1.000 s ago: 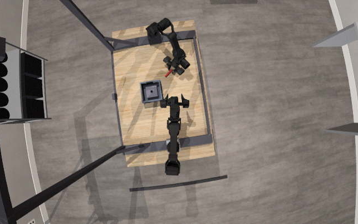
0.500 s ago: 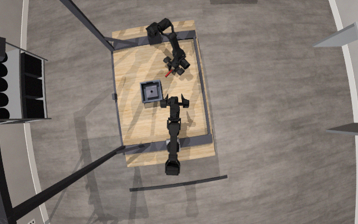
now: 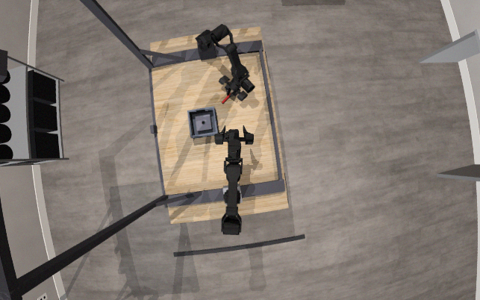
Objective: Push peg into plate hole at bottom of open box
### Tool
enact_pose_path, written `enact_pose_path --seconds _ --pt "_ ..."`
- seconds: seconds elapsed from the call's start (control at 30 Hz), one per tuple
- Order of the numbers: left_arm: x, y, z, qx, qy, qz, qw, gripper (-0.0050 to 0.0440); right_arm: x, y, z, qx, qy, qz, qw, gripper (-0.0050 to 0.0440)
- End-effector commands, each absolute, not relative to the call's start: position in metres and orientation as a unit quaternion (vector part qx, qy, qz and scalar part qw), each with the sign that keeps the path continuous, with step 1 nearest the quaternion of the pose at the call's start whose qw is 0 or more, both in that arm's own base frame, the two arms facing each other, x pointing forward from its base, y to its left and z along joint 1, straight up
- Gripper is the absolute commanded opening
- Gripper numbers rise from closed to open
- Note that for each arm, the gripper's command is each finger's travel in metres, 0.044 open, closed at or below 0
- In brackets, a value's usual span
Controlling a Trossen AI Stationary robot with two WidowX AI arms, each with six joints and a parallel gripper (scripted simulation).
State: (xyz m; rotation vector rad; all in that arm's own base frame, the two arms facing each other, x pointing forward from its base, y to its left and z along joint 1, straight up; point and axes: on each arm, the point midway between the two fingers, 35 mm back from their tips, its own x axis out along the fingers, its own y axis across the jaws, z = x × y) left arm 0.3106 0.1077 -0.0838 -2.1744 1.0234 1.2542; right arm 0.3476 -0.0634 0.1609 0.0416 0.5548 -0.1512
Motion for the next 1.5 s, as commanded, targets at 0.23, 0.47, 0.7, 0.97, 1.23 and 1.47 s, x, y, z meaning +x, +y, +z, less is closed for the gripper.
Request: enact_pose_path --seconds 0.23,0.47,0.7,0.97,1.23,1.47 --pt "0.319 0.112 -0.062 -0.789 0.360 0.443 0.228 0.0026 0.348 -0.064 0.167 0.020 0.265 -0.075 0.961 0.0440" --pt "0.319 0.113 -0.021 -0.789 0.359 0.441 0.230 0.0026 0.348 -0.064 0.167 0.020 0.265 -0.075 0.961 0.0440" --pt "0.313 0.108 -0.022 -0.774 0.366 0.449 0.255 0.0026 0.348 -0.064 0.167 0.020 0.265 -0.075 0.961 0.0440" --pt "0.311 0.100 -0.014 -0.669 0.366 0.459 0.456 0.0026 0.348 -0.064 0.167 0.020 0.265 -0.075 0.961 0.0440" --pt "0.309 0.095 -0.007 -0.580 0.357 0.452 0.576 0.0026 0.348 -0.064 0.167 0.020 0.265 -0.075 0.961 0.0440" --pt "0.306 0.088 0.000 -0.443 0.332 0.429 0.714 0.0026 0.348 -0.064 0.167 0.020 0.265 -0.075 0.961 0.0440"
